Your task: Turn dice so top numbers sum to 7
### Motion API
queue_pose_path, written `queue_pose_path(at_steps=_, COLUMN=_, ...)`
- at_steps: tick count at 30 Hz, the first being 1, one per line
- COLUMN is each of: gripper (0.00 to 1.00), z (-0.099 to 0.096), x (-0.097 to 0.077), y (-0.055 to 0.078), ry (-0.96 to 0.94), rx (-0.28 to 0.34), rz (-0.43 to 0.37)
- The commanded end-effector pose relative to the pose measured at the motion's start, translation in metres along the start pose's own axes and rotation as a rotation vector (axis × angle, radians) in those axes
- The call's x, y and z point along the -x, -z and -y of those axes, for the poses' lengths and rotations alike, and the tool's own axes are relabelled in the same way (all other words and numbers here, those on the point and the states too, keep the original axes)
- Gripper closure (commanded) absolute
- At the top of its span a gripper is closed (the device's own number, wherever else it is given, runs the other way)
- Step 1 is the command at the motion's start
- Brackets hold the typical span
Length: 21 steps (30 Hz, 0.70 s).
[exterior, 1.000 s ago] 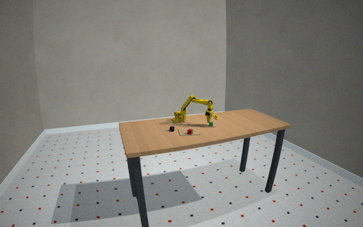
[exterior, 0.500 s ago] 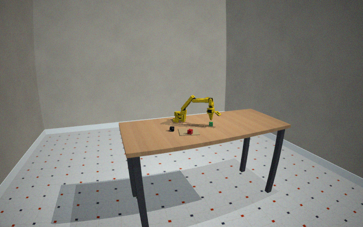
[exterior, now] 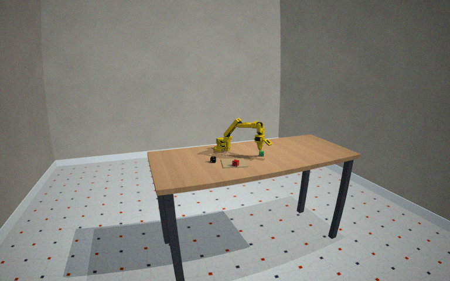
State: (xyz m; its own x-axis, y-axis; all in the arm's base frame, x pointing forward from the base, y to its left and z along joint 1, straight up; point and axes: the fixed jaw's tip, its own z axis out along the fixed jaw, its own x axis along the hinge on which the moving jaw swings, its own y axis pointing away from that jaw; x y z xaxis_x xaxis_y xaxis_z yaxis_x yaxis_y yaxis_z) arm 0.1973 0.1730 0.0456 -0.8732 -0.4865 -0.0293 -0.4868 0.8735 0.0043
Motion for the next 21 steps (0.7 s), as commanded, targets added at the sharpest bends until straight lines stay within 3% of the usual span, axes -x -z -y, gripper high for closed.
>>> queue_pose_path(at_steps=1, gripper=1.0, z=0.014, x=0.006, y=0.01, ry=-0.065, rx=0.006, rz=0.039)
queue_pose_path(at_steps=8, gripper=1.0, z=0.076, x=0.005, y=0.009, ry=-0.304, rx=-0.007, rz=0.022)
queue_pose_path(at_steps=15, gripper=1.0, z=0.138, x=-0.011, y=0.008, ry=-0.55, rx=-0.015, rz=0.004)
queue_pose_path(at_steps=21, gripper=1.0, z=0.163, x=-0.023, y=0.007, ry=-0.659, rx=-0.017, rz=-0.004)
